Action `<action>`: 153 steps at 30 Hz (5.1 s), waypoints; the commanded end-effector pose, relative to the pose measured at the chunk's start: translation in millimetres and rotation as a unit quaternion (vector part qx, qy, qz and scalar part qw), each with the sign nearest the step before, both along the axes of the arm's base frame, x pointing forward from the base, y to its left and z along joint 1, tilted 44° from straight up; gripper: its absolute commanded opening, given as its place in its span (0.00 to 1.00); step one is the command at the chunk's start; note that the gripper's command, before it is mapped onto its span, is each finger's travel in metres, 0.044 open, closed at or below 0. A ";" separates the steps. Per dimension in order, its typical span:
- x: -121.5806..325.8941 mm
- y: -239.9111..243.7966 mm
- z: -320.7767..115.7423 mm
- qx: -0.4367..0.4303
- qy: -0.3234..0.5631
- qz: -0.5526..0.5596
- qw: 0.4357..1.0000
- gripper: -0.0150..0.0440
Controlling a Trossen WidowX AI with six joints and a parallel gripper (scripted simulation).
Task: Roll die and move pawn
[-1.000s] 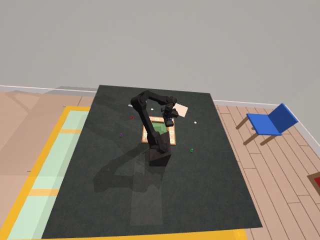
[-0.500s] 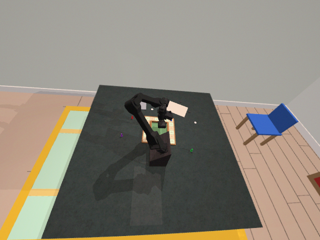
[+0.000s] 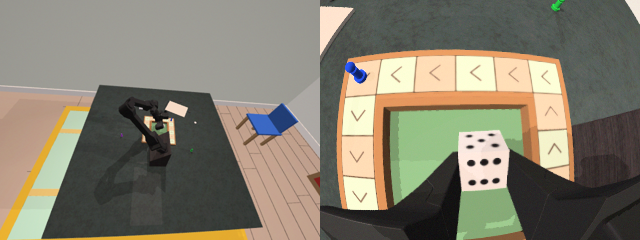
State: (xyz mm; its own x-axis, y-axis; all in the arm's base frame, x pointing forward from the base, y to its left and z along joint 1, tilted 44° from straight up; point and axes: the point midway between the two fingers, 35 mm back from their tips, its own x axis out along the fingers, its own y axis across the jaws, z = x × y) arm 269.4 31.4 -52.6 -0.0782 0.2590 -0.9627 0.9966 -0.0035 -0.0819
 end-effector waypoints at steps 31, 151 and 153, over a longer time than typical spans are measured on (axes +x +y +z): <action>9.1 -5.0 50.3 -0.169 -0.046 -0.018 0.984 0.25; 118.4 -47.6 -113.3 0.149 -0.441 0.713 0.524 0.33; 118.4 -47.6 -113.3 0.149 -0.441 0.713 0.524 0.30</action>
State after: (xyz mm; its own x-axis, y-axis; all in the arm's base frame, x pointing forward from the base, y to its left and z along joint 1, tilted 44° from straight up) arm 387.7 -16.6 -165.7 0.0430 0.6903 -0.7222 -0.3855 0.6784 0.6254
